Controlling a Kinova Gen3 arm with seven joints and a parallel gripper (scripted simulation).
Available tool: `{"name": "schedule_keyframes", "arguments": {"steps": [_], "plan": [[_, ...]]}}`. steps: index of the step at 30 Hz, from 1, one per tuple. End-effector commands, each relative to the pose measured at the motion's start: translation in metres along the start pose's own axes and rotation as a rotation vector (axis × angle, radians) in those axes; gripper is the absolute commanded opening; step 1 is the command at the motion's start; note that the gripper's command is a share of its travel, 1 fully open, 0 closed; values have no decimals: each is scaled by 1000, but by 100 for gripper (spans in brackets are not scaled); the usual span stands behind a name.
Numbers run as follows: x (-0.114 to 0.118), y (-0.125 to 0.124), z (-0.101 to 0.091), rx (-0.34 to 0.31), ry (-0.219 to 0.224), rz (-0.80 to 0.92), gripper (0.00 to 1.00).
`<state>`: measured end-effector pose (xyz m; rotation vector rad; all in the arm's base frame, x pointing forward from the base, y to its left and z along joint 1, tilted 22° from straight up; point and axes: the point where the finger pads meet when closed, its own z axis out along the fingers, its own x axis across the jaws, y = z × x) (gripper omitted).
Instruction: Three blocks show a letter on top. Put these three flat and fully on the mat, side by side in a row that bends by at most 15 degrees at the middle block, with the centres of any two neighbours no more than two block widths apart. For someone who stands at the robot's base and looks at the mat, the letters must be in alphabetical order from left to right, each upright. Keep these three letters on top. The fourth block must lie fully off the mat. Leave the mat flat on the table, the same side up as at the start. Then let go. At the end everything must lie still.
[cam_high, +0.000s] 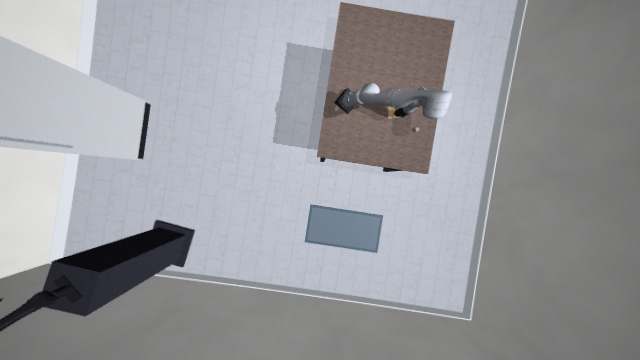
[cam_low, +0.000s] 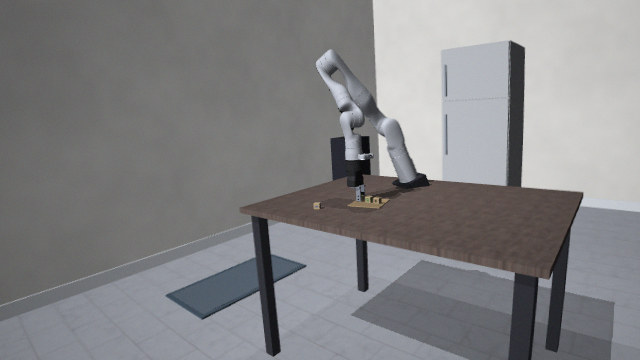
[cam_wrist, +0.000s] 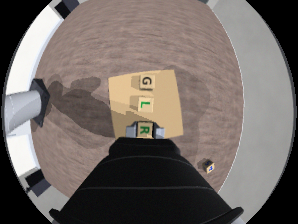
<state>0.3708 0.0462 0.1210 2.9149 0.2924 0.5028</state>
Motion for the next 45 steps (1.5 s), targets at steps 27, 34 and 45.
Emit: {"name": "schedule_keyframes", "arguments": {"steps": [27, 34, 45], "plan": [[1, -1, 1, 2, 3, 1, 79], [1, -1, 1, 2, 3, 1, 79], [1, -1, -3, 2, 4, 1, 79]]}}
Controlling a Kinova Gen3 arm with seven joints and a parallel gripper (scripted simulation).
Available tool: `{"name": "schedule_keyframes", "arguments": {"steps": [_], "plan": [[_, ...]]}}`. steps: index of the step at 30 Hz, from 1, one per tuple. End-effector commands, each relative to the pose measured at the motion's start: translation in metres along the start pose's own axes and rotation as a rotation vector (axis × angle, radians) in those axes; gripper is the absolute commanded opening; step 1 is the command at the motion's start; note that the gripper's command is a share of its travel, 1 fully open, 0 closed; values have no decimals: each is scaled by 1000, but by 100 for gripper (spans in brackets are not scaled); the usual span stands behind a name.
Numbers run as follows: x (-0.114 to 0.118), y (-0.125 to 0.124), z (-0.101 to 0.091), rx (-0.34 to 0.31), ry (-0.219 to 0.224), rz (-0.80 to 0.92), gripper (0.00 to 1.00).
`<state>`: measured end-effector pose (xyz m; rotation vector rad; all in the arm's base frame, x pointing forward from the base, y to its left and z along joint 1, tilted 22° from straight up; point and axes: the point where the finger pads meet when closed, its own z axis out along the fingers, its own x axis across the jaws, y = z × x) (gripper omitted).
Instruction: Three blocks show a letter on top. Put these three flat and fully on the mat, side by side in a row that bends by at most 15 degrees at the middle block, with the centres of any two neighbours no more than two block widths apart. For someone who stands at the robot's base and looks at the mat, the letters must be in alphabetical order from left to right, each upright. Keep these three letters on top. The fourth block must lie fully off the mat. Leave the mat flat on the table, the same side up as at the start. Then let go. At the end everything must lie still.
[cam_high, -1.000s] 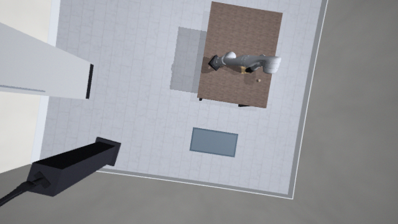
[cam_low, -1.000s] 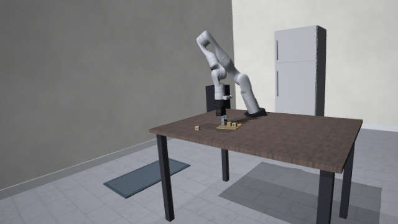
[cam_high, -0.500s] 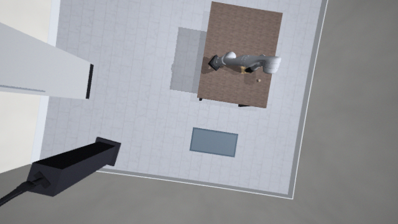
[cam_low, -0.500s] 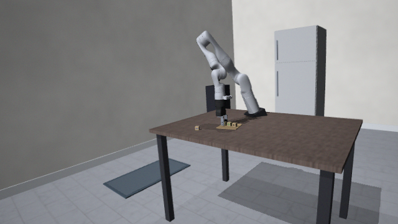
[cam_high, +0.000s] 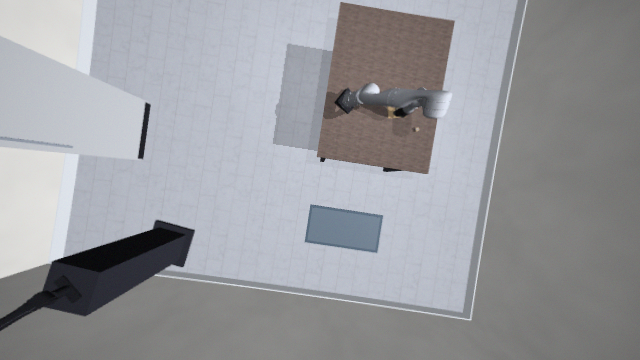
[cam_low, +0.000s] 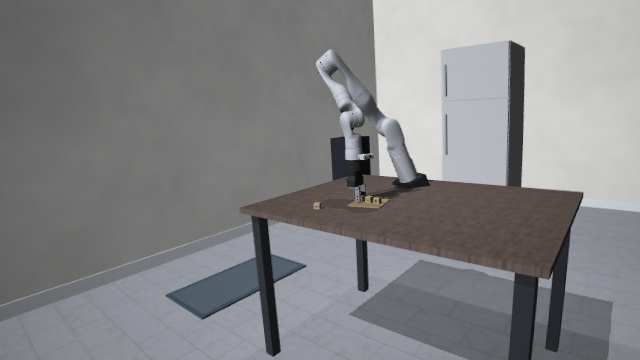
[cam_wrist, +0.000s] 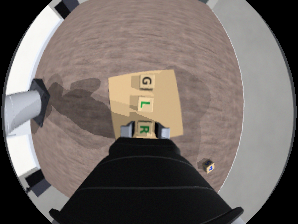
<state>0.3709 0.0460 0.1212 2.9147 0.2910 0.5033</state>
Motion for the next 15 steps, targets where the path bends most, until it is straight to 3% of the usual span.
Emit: {"name": "schedule_keyframes", "arguments": {"steps": [1, 15], "plan": [[1, -1, -3, 3, 3, 0, 79], [5, -1, -29, 4, 10, 2, 79]]}}
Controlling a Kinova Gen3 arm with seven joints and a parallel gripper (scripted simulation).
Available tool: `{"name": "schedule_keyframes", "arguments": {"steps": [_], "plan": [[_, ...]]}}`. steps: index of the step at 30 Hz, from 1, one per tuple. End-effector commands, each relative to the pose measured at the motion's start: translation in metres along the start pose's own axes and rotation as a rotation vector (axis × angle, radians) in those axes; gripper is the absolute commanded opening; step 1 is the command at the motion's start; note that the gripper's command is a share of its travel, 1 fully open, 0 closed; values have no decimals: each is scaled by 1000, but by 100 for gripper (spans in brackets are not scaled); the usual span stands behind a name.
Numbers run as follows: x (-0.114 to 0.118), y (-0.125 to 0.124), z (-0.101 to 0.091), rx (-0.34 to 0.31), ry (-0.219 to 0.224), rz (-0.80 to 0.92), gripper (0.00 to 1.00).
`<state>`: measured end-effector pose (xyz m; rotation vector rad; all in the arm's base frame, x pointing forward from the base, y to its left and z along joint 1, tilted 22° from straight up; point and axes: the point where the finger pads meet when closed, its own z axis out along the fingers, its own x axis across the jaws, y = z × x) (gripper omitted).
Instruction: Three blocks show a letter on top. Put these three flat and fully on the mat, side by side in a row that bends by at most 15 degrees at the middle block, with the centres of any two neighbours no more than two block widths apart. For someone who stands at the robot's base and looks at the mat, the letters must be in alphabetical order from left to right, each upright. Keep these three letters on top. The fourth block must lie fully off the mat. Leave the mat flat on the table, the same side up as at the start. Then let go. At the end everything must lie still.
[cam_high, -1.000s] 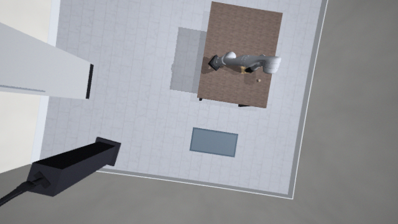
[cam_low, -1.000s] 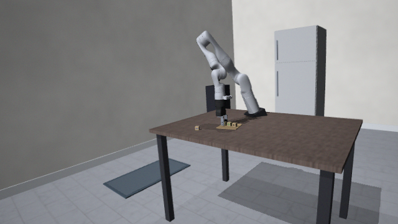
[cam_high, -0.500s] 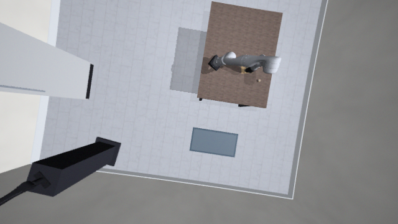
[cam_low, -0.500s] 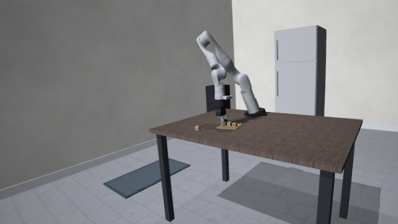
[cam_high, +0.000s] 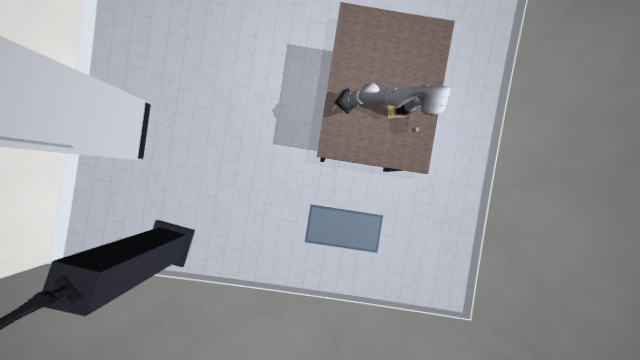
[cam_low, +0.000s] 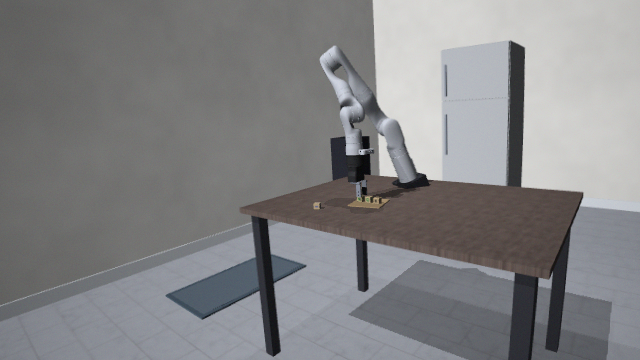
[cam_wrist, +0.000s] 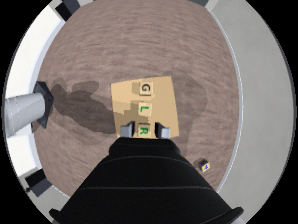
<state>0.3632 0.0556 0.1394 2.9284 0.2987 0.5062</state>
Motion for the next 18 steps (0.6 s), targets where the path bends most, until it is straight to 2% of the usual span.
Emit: {"name": "schedule_keyframes", "arguments": {"steps": [1, 11, 18], "plan": [[4, 5, -12, -11, 8, 4, 79], [5, 5, -44, -11, 9, 4, 79], [5, 5, -57, -11, 9, 4, 79]]}}
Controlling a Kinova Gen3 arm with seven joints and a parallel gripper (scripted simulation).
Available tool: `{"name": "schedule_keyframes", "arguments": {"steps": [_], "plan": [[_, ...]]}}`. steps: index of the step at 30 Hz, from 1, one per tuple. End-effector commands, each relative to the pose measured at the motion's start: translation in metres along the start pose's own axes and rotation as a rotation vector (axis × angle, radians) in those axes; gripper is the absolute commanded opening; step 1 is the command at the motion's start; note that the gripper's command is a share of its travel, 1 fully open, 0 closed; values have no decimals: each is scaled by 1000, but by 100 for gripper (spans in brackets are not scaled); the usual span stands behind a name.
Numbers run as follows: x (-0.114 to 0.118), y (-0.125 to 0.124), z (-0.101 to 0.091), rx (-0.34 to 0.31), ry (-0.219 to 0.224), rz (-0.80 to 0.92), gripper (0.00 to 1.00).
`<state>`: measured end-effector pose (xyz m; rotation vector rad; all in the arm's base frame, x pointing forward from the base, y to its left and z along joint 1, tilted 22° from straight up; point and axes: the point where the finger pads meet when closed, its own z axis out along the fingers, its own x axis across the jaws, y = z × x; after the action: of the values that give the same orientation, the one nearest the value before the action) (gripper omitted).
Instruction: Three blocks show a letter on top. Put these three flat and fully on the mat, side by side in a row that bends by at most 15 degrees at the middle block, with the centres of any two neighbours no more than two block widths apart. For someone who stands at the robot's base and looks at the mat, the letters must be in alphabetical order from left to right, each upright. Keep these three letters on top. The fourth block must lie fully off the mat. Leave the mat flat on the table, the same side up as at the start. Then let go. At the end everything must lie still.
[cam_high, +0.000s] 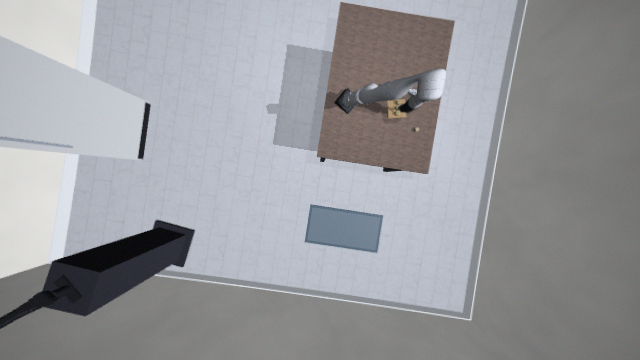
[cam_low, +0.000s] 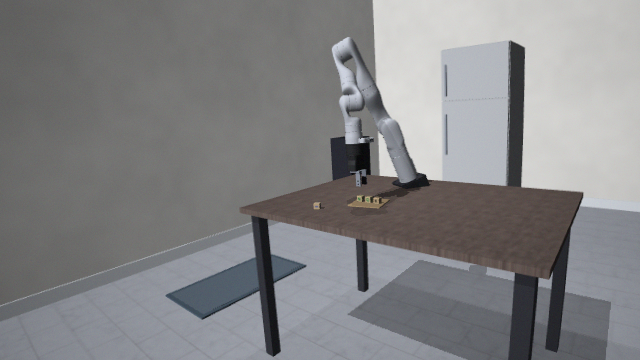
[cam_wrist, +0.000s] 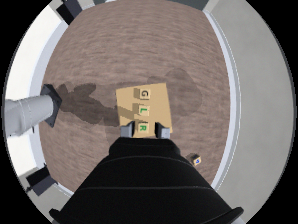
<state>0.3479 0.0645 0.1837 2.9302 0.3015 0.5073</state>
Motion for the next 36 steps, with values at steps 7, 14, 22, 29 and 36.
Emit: {"name": "schedule_keyframes", "arguments": {"steps": [7, 14, 22, 29, 36], "plan": [[-2, 9, -19, -19, -4, 4, 79], [-4, 9, -21, -20, -6, 3, 79], [-4, 9, -21, -20, -6, 9, 100], [-4, 9, -21, -20, -6, 9, 100], [-4, 9, -21, -20, -6, 9, 100]]}}
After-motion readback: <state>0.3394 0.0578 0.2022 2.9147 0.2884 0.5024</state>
